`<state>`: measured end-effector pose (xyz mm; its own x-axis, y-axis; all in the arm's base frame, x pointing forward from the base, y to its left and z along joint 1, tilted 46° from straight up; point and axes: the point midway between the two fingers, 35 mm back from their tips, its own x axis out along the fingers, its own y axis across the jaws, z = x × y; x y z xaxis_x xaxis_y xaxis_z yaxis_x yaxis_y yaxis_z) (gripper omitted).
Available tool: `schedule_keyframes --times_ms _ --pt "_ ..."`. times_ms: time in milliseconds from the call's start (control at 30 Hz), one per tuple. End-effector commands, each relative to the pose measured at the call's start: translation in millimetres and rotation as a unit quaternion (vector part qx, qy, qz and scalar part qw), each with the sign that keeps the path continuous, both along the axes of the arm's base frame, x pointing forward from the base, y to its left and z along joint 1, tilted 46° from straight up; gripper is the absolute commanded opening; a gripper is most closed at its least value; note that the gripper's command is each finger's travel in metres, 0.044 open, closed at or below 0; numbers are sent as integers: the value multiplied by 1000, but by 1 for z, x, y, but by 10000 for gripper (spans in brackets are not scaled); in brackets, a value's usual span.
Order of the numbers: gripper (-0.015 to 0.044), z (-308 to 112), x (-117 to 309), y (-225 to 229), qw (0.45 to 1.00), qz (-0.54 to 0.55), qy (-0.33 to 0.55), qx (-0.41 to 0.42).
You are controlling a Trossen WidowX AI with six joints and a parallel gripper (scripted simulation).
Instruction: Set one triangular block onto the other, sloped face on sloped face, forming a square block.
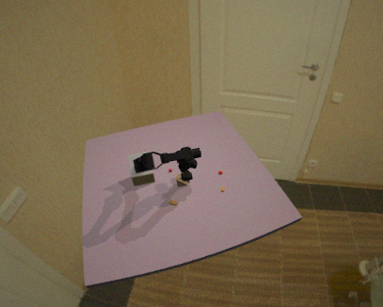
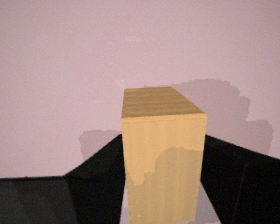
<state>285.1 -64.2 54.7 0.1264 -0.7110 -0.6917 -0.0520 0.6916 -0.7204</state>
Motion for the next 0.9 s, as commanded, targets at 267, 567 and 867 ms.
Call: schedule_keyframes --times_ms 267,567,867 --pt "0 -6 -5 -6 1000 2 5 -3" --pt "0 -10 -6 -11 1000 2 5 -4" --pt "0 -11 -7 -12 1000 3 6 -5"
